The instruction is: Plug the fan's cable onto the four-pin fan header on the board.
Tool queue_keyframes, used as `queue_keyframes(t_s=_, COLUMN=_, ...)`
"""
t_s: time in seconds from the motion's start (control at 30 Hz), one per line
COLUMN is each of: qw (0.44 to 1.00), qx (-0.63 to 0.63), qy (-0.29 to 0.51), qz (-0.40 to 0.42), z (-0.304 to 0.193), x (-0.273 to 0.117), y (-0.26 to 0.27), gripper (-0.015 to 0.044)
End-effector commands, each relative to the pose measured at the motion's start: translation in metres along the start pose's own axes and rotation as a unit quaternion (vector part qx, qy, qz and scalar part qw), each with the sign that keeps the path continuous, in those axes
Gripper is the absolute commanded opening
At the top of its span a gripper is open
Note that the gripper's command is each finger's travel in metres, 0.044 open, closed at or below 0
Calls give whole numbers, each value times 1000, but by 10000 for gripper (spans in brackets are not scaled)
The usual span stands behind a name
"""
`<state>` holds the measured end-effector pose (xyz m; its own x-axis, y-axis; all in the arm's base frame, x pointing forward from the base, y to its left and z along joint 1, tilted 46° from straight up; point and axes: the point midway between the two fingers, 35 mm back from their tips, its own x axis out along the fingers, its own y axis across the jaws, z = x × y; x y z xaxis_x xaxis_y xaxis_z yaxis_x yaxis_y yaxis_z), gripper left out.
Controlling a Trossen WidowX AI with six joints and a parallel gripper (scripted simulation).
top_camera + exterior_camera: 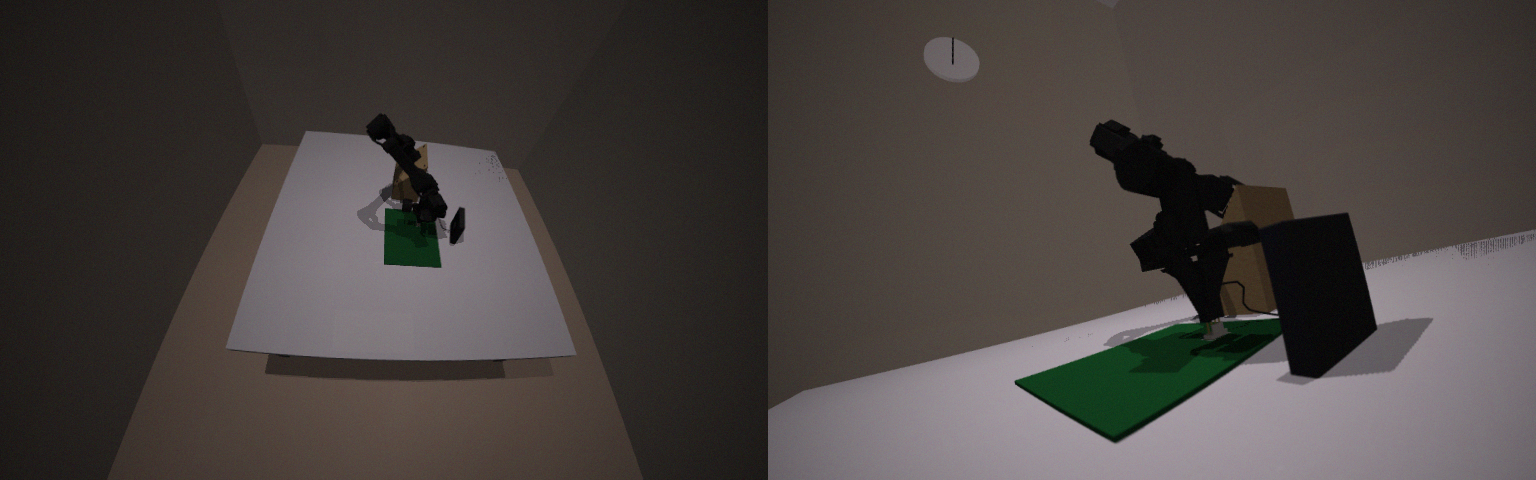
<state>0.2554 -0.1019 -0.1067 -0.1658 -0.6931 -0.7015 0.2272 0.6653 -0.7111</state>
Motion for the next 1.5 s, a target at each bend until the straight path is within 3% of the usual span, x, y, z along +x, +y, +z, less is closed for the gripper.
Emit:
queue_keyframes(t_s=0.0, qw=1000, qx=-2, qy=-1, qz=-2, z=0, x=1, y=0, gripper=0)
queue_keyframes(t_s=1.23, qw=1000, qx=-3, qy=-1, qz=-2, z=0, x=20, y=-1, gripper=0)
queue_keyframes(t_s=1.47, qw=1000, qx=-1, qy=-1, qz=-1, z=0, x=17, y=-1, gripper=184)
